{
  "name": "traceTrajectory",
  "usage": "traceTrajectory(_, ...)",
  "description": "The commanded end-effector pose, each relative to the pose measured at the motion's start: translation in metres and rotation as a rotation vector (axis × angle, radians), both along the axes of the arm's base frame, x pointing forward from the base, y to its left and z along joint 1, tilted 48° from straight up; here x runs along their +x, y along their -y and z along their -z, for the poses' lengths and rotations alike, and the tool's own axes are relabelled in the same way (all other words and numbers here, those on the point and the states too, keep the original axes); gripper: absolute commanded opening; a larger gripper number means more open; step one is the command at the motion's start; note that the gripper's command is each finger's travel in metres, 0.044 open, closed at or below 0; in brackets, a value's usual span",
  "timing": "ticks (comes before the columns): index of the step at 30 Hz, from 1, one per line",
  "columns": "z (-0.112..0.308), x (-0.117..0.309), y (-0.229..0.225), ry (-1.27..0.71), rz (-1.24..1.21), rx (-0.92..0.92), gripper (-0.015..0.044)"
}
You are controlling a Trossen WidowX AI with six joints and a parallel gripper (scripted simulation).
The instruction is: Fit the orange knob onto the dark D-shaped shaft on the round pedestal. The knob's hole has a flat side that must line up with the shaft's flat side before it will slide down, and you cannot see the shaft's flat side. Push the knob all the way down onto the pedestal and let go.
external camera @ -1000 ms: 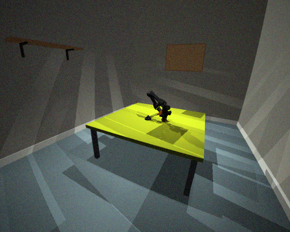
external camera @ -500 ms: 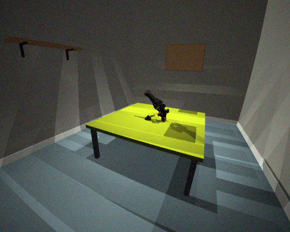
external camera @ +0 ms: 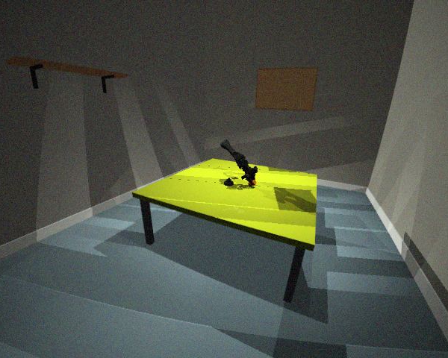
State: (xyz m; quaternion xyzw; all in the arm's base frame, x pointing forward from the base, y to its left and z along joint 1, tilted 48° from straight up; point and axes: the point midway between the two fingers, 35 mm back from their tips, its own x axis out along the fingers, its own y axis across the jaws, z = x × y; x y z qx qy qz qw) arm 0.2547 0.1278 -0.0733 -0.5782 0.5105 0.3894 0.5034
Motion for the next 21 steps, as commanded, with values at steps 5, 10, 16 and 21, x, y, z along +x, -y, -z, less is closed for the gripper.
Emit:
traceTrajectory(5, -0.007, -0.002, 0.005, 0.005, -0.027, 0.126, 0.0179)
traceTrajectory(10, -0.011, -0.002, 0.009, 0.006, -0.042, 0.201, 0.0179)
traceTrajectory(16, -0.014, -0.003, 0.014, 0.008, -0.059, 0.293, 0.0179)
traceTrajectory(21, -0.017, -0.004, 0.018, 0.010, -0.074, 0.370, 0.0179)
